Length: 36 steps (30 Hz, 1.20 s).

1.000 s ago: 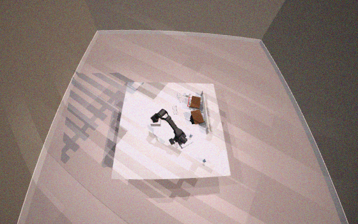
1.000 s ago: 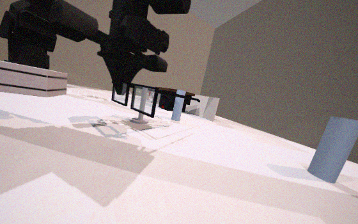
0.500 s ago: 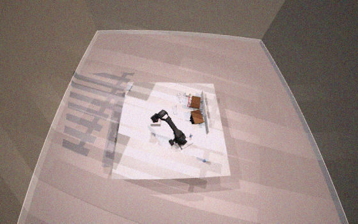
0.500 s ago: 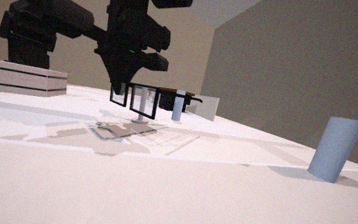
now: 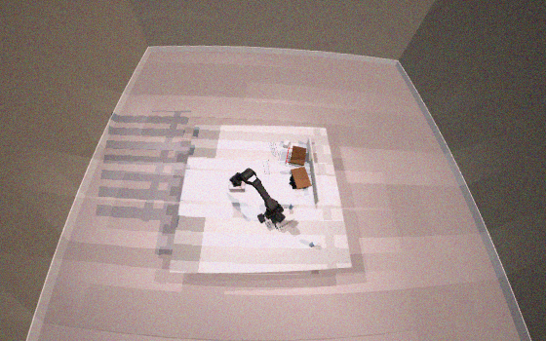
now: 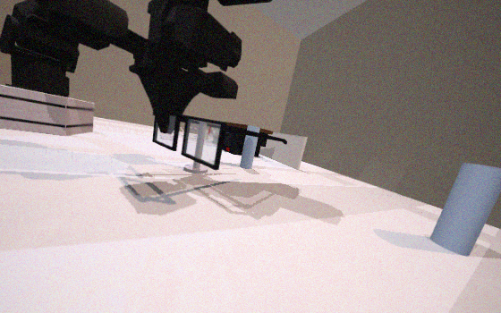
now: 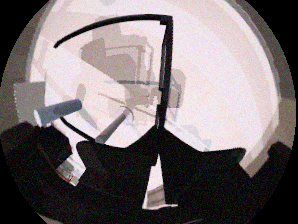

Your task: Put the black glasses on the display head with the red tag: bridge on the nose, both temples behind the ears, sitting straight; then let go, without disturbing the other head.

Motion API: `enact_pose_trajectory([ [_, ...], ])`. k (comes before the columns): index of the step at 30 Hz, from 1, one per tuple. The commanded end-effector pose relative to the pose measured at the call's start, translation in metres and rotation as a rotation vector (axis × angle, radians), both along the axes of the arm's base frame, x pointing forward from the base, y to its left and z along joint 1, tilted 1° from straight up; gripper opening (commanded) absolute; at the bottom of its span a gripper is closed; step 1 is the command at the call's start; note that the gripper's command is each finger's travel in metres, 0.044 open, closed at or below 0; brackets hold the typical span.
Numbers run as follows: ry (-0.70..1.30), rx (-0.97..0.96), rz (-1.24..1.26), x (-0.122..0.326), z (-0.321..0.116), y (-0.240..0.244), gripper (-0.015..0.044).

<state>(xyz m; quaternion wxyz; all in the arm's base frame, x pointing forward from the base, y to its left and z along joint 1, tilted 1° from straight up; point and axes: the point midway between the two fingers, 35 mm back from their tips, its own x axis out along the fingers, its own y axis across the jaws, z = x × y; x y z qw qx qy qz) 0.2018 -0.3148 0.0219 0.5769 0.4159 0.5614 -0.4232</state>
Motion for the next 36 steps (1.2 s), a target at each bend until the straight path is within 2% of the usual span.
enact_pose_trajectory([
  [1, 0.003, 0.002, 0.002, -0.002, -0.001, -0.003, 0.0000],
  [36, 0.003, 0.000, 0.002, -0.001, 0.000, -0.021, 0.0000],
])
